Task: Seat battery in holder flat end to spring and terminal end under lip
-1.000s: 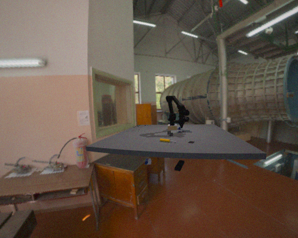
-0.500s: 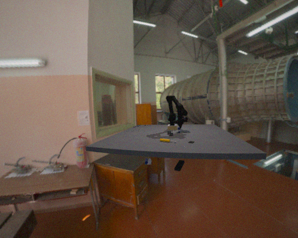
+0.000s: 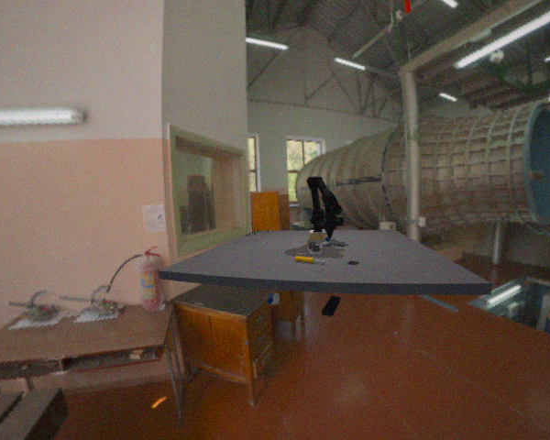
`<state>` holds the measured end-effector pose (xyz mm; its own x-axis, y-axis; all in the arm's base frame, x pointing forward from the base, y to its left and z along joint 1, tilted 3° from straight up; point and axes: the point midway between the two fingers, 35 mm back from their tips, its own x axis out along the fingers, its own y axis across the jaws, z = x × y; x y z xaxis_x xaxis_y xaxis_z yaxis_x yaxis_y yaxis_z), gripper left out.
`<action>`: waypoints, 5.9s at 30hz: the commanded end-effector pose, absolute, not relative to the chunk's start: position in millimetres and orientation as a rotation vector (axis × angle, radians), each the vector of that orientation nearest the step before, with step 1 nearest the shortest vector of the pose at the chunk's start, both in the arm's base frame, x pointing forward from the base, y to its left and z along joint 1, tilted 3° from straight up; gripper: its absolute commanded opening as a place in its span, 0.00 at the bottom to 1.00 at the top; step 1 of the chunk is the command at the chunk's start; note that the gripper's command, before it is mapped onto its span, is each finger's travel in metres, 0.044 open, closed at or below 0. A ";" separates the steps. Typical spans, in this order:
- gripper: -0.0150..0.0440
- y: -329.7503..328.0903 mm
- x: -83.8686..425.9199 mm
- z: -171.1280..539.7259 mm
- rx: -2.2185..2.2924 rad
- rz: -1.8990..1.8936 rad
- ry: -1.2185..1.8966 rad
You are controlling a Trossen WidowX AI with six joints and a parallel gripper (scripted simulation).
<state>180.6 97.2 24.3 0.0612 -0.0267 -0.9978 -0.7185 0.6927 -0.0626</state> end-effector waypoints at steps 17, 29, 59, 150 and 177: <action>0.25 90.3 184.2 104.2 -0.667 0.586 1.427; 0.25 90.4 183.8 102.6 -0.667 0.589 1.430; 0.67 73.5 203.2 40.6 0.589 -0.593 1.414; 0.40 23.0 319.2 76.5 1.867 -1.748 0.572; 0.40 7.8 332.3 45.2 1.819 -2.122 0.276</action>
